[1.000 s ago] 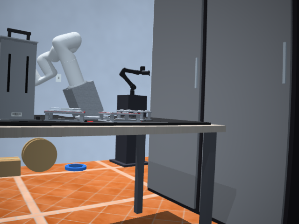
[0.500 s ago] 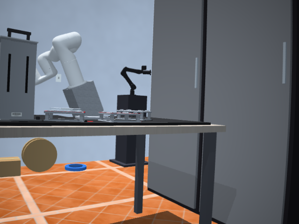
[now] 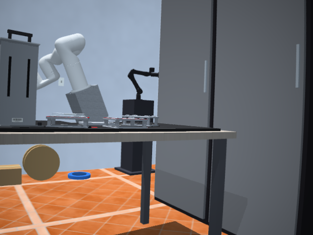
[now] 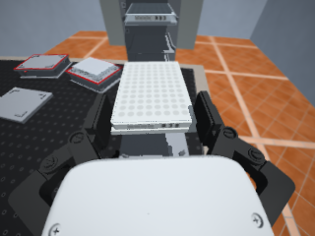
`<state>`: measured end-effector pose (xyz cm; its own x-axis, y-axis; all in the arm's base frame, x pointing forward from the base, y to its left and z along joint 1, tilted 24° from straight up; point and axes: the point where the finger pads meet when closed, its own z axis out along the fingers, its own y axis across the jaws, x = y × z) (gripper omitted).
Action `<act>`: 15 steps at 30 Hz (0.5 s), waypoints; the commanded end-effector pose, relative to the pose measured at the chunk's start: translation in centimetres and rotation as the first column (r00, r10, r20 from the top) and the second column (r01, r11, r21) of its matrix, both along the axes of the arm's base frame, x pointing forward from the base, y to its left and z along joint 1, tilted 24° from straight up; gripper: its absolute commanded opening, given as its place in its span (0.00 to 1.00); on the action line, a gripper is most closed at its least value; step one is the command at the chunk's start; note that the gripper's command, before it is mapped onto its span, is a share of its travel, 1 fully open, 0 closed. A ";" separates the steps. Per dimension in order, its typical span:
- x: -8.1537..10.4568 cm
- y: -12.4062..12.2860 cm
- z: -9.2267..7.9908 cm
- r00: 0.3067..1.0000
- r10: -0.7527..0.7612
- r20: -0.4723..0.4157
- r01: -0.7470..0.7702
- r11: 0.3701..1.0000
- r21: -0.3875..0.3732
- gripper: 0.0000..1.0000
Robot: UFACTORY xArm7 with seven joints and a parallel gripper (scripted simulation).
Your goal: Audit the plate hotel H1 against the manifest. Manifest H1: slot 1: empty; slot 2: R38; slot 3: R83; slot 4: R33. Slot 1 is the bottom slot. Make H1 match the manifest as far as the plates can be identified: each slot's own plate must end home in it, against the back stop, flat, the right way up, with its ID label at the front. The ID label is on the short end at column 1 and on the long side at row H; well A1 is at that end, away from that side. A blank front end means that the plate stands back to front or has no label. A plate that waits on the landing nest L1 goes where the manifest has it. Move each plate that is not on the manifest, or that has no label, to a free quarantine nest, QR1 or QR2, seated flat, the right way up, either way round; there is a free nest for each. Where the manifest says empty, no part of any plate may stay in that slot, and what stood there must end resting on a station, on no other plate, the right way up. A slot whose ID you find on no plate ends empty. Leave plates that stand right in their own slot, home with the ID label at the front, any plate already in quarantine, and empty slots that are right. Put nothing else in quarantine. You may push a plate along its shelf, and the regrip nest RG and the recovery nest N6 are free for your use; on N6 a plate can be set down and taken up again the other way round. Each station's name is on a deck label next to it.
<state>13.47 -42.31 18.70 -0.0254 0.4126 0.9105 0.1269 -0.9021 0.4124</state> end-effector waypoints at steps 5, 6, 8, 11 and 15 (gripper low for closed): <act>1.2 0.2 0.1 1.000 0.000 0.000 0.000 1.000 -0.003 0.00; 1.3 0.2 0.1 1.000 0.000 0.000 0.000 1.000 -0.003 0.00; 1.5 0.2 0.1 1.000 0.000 0.000 0.000 1.000 -0.003 0.00; 1.7 0.2 0.1 1.000 0.000 0.000 0.000 1.000 -0.003 0.00; 2.3 0.3 0.1 1.000 0.000 0.000 0.000 1.000 -0.003 0.00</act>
<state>15.19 -42.11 18.65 -0.0252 0.4127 0.9105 0.1264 -0.9022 0.4124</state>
